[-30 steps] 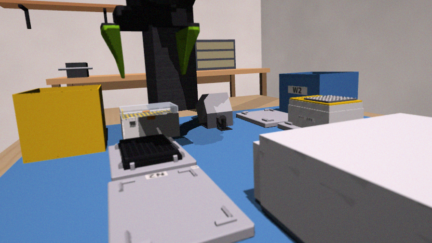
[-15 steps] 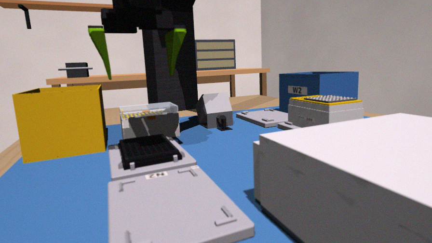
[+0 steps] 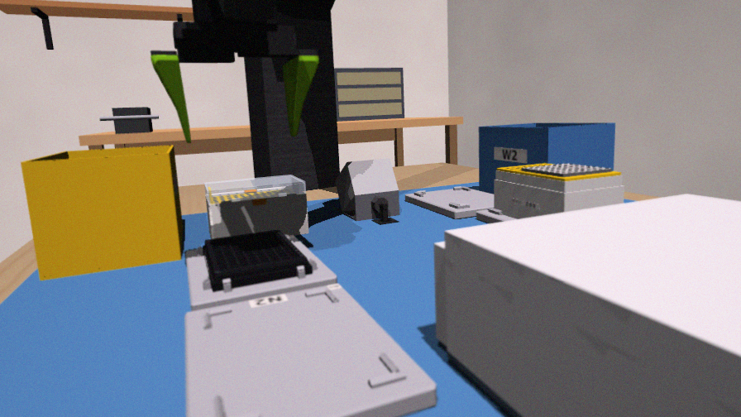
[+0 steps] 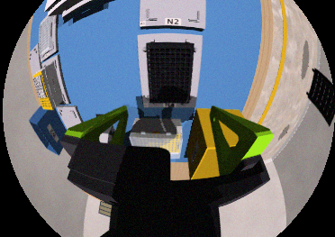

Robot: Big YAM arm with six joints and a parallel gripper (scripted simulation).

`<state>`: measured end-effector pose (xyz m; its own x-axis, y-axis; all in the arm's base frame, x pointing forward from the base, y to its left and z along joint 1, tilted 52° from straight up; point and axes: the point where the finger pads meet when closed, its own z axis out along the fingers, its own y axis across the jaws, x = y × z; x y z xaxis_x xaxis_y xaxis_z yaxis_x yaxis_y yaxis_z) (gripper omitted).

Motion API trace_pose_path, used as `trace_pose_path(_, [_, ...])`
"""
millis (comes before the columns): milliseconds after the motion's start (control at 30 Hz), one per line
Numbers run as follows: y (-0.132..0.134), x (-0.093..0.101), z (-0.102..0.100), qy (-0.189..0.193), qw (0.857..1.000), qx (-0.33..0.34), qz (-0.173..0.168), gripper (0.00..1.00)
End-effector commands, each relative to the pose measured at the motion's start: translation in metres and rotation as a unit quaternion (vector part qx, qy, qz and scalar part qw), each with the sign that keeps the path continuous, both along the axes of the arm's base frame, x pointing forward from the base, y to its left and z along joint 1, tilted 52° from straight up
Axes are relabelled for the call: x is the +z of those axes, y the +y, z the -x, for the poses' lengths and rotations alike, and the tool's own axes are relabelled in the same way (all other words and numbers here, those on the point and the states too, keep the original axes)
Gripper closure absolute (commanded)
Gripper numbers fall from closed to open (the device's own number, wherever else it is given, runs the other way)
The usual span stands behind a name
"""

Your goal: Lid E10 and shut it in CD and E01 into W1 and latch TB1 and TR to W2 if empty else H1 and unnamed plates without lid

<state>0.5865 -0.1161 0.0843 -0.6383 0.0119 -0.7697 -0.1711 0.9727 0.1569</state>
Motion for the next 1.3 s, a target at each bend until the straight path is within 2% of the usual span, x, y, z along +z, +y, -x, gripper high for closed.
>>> trace_pose_path(0, [-0.002, 0.001, -0.009, -0.009, 1.000, -0.005, -0.001, 0.00])
trace_pose_path(333, [0.004, -0.006, -0.017, -0.008, 1.000, -0.002, -0.001, 0.00])
trace_pose_path(367, [-0.014, 0.006, -0.015, -0.019, 1.000, -0.017, 0.002, 0.00])
trace_pose_path(433, [-0.006, -0.009, -0.018, -0.008, 1.000, -0.011, -0.001, 0.00])
trace_pose_path(533, [0.007, -0.011, -0.024, -0.008, 1.000, -0.001, -0.001, 0.00])
trace_pose_path(733, [0.002, -0.017, -0.028, -0.008, 1.000, -0.007, -0.001, 0.00])
trace_pose_path(833, [0.011, -0.019, -0.032, -0.008, 1.000, -0.001, -0.002, 0.00])
trace_pose_path(900, [0.011, -0.019, -0.032, -0.008, 1.000, -0.001, -0.002, 0.00])
trace_pose_path(933, [0.003, -0.007, -0.033, -0.018, 1.000, -0.007, 0.001, 0.00])
trace_pose_path(1000, [0.004, -0.022, -0.034, -0.008, 1.000, -0.007, -0.001, 0.00])
trace_pose_path(1167, [0.013, -0.026, -0.040, -0.007, 1.000, -0.001, -0.002, 0.00])
trace_pose_path(1267, [0.005, -0.029, -0.041, -0.007, 1.000, -0.008, -0.002, 0.00])
